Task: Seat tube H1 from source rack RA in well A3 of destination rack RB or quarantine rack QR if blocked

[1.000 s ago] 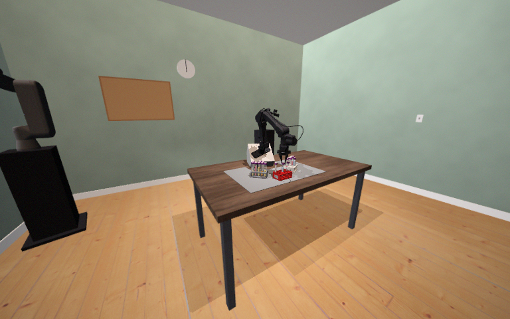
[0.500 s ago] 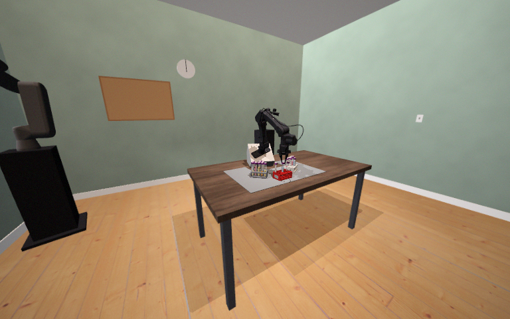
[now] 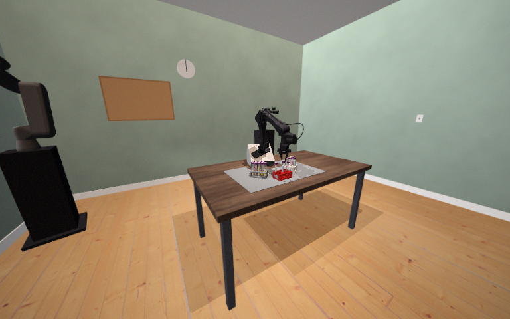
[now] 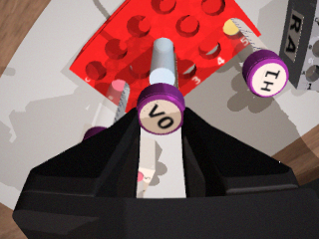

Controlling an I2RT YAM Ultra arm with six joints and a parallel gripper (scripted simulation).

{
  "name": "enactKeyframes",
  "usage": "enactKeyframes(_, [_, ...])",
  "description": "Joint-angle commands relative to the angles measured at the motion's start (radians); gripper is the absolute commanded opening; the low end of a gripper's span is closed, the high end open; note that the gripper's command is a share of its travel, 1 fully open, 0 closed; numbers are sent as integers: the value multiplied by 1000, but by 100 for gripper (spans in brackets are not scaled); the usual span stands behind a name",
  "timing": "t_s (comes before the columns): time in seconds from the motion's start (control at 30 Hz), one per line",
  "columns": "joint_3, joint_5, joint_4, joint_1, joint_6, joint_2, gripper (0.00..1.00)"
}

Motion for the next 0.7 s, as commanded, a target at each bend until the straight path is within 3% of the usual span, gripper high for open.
enactKeyframes(0.0, [43,17,-29,16,14,-47,0])
enactKeyframes(0.67, [93,31,-103,42,36,-64,0])
